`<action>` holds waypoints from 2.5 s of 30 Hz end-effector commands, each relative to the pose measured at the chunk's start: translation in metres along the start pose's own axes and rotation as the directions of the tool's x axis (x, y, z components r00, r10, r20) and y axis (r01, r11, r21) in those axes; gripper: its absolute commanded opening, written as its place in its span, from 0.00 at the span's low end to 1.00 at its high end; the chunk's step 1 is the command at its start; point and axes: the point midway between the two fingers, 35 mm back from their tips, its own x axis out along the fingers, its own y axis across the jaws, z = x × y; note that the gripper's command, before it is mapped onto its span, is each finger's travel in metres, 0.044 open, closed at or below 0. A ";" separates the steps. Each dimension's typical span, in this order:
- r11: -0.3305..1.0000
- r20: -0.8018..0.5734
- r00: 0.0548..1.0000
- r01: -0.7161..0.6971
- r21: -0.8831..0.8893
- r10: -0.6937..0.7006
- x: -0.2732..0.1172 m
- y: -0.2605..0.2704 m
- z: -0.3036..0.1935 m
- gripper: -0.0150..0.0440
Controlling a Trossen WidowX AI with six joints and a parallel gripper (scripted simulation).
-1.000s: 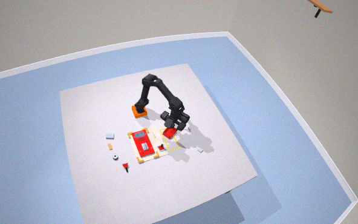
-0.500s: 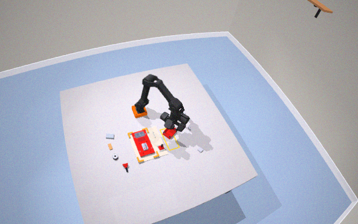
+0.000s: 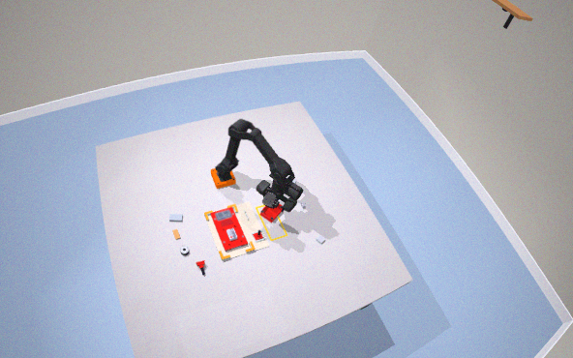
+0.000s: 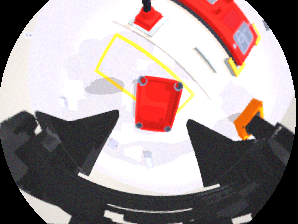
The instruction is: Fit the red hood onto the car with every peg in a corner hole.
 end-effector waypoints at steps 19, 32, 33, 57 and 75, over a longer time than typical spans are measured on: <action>1.000 0.005 1.000 0.010 0.005 -0.010 0.018 -0.004 0.000 1.00; 1.000 0.005 1.000 0.010 0.005 -0.010 0.026 -0.005 0.000 1.00; 1.000 0.005 1.000 0.010 0.005 -0.010 0.027 -0.005 0.000 1.00; 1.000 0.005 1.000 0.010 0.005 -0.010 0.035 -0.005 0.000 1.00; 1.000 0.005 1.000 0.010 0.005 -0.010 0.044 -0.006 0.000 1.00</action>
